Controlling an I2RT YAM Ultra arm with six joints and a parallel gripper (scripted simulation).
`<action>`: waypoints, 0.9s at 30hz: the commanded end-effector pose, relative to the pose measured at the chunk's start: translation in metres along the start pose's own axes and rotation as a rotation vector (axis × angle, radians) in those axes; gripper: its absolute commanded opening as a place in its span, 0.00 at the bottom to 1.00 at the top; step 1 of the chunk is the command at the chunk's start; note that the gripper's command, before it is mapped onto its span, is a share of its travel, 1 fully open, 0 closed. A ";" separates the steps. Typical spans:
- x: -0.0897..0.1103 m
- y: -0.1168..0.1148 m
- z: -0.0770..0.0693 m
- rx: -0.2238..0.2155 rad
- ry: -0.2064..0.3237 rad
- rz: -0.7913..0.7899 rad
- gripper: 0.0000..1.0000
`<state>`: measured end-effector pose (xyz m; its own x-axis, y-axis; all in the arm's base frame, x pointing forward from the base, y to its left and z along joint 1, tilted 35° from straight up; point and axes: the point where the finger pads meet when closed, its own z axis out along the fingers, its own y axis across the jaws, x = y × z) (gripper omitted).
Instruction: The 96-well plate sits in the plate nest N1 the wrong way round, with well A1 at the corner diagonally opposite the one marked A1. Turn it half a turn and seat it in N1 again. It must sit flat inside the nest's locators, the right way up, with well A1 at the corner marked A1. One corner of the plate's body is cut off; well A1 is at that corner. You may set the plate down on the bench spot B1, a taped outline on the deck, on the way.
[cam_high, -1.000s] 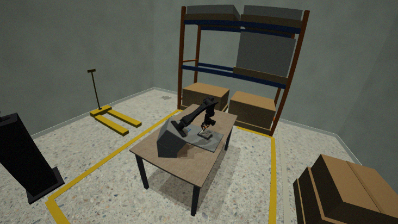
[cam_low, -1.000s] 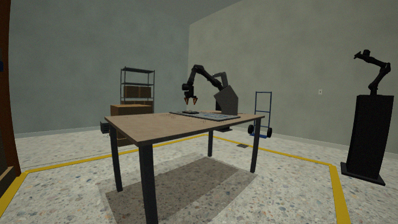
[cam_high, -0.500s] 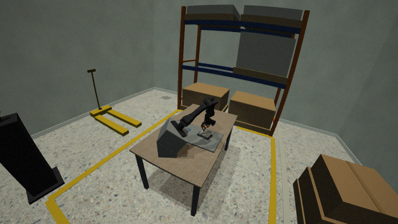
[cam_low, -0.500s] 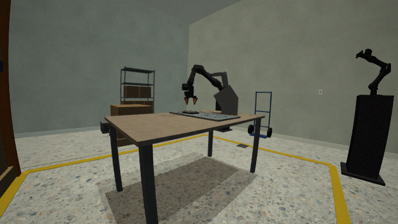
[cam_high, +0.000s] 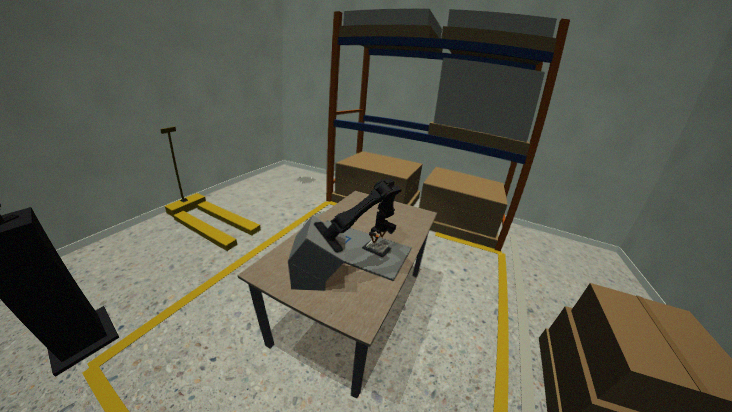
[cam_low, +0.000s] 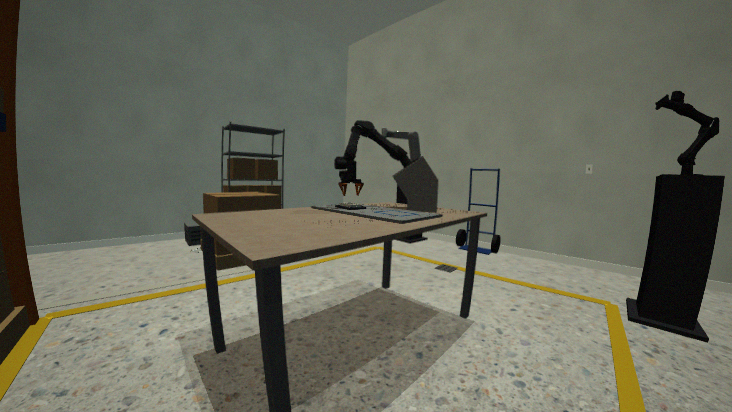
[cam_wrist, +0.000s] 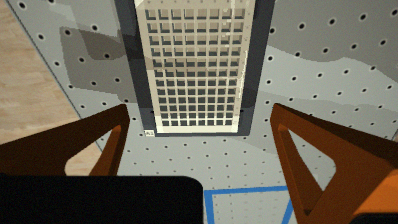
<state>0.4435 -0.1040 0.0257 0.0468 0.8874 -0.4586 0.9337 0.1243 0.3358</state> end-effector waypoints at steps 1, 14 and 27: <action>-0.001 0.006 -0.001 -0.019 -0.004 -0.002 1.00; -0.001 0.006 0.018 -0.019 -0.004 -0.002 1.00; -0.001 0.006 0.039 -0.019 -0.004 -0.003 1.00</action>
<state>0.4567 -0.1224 -0.0105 0.0448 0.8880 -0.4577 0.9365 0.1222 0.3287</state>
